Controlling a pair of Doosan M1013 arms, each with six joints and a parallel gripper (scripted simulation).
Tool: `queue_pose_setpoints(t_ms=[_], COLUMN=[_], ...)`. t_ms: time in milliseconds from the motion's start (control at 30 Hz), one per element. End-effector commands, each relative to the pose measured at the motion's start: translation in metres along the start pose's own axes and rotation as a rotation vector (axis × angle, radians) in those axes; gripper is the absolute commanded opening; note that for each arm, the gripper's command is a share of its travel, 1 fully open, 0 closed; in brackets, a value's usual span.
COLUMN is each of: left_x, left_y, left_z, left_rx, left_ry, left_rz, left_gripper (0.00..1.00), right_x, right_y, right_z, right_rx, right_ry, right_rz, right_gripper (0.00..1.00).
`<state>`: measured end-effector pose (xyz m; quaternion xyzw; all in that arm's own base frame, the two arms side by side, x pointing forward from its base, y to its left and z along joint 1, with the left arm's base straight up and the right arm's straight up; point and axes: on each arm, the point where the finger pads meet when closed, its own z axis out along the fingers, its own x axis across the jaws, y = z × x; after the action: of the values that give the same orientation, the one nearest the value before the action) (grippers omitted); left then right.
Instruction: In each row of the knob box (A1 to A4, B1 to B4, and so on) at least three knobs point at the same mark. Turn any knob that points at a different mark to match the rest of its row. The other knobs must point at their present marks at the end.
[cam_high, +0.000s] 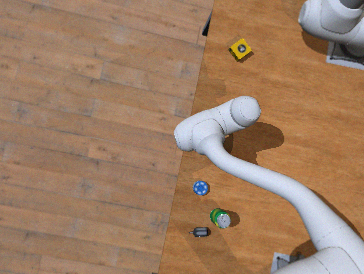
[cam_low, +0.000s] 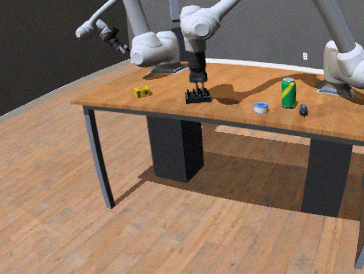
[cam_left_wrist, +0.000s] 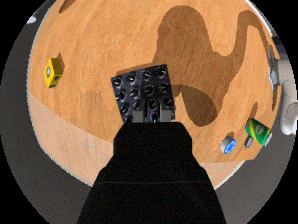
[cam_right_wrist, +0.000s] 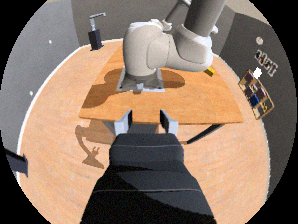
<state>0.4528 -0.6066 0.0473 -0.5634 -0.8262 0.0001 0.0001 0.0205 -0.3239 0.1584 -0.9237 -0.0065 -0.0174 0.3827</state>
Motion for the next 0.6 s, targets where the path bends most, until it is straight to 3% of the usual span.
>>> queue_pose_setpoints(t_ms=[0,400,567], left_x=[0.0,0.0,0.0], left_y=[0.0,0.0,0.0], left_z=[-0.001,-0.002,-0.017], left_rx=[-0.001,-0.001,-0.001], left_ry=[-0.001,-0.001,-0.001], left_rz=[0.0,0.0,0.0], left_gripper=[0.46,0.46,0.46], right_x=[0.0,0.0,0.0], right_y=[0.0,0.0,0.0], right_z=[0.0,0.0,0.0], right_rx=[-0.001,-0.001,-0.001], right_ry=[0.0,0.0,0.0], right_rz=[0.0,0.0,0.0], right_gripper=[1.0,1.0,1.0])
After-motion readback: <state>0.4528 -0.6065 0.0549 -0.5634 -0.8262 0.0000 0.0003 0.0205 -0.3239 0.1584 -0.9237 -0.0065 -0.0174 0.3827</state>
